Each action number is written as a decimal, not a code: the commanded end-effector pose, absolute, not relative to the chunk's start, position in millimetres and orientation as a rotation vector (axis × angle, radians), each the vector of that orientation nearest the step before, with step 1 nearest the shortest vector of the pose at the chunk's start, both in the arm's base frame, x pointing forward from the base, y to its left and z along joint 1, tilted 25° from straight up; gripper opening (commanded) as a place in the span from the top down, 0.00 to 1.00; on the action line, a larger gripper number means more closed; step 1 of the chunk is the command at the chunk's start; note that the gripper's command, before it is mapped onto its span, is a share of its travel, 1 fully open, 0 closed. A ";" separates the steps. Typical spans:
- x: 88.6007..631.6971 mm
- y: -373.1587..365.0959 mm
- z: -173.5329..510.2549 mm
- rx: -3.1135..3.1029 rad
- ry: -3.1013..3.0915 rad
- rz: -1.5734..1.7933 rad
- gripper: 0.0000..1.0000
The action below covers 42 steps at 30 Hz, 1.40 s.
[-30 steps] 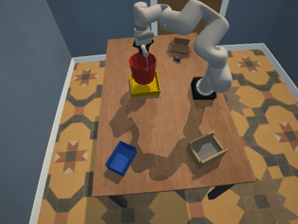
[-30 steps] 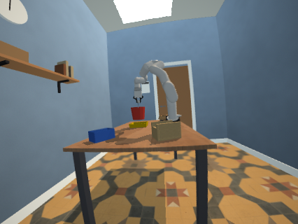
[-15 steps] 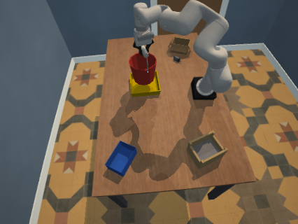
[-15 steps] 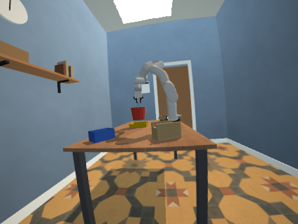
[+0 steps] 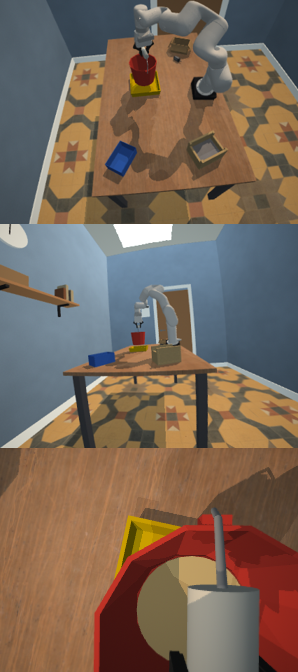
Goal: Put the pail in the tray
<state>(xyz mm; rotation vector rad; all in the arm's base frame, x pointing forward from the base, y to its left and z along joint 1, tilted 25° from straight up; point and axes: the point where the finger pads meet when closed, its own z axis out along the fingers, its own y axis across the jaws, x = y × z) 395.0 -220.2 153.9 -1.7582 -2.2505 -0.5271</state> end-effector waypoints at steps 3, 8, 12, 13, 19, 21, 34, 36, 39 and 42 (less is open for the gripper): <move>395.7 -220.1 151.0 -1.763 -2.254 -0.528 1.00; 395.9 -217.9 146.0 -1.763 -2.254 -0.528 1.00; 396.1 -216.0 141.6 -1.763 -2.254 -0.528 1.00; 396.1 -215.5 140.4 -1.763 -2.254 -0.528 1.00; 396.3 -213.4 135.7 -1.763 -2.254 -0.528 1.00; 396.3 -212.3 133.3 -1.763 -2.254 -0.528 1.00; 396.8 -206.5 120.0 -1.763 -2.254 -0.528 1.00; 396.9 -205.5 117.6 -1.763 -2.254 -0.528 1.00; 397.0 -203.9 114.2 -1.763 -2.254 -0.528 1.00; 397.1 -202.5 110.8 -1.763 -2.254 -0.528 1.00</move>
